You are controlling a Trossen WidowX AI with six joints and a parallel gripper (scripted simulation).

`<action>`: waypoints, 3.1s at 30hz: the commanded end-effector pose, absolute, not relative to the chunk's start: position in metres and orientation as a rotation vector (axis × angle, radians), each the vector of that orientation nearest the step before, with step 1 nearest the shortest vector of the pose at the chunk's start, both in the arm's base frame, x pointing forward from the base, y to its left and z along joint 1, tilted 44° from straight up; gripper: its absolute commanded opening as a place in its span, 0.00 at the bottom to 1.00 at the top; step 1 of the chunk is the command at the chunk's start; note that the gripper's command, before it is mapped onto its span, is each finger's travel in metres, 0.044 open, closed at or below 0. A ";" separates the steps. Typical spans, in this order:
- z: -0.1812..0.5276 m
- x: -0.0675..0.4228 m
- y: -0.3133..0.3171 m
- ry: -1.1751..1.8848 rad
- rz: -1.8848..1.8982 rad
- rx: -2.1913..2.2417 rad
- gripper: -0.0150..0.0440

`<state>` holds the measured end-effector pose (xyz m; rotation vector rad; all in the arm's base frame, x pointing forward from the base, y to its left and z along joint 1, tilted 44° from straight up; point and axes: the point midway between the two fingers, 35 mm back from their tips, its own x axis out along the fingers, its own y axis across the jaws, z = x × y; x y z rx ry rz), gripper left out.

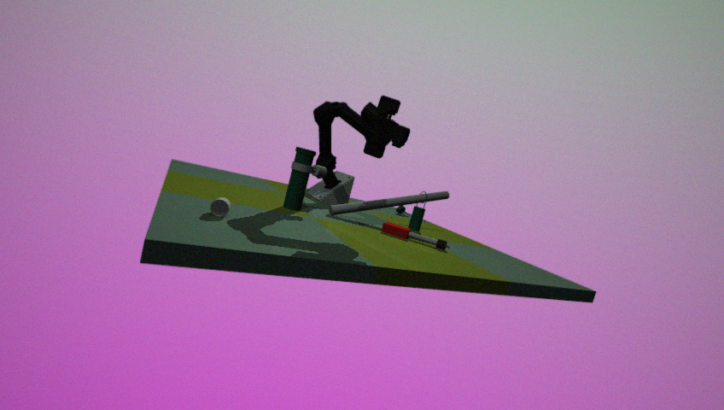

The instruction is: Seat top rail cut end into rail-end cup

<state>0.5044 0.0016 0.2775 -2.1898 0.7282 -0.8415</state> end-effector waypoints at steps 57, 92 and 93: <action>0.149 0.296 0.079 1.000 -0.568 -0.591 1.00; 0.249 0.241 -0.055 1.232 0.680 -1.954 1.00; 0.251 0.239 -0.056 1.223 0.716 -1.996 1.00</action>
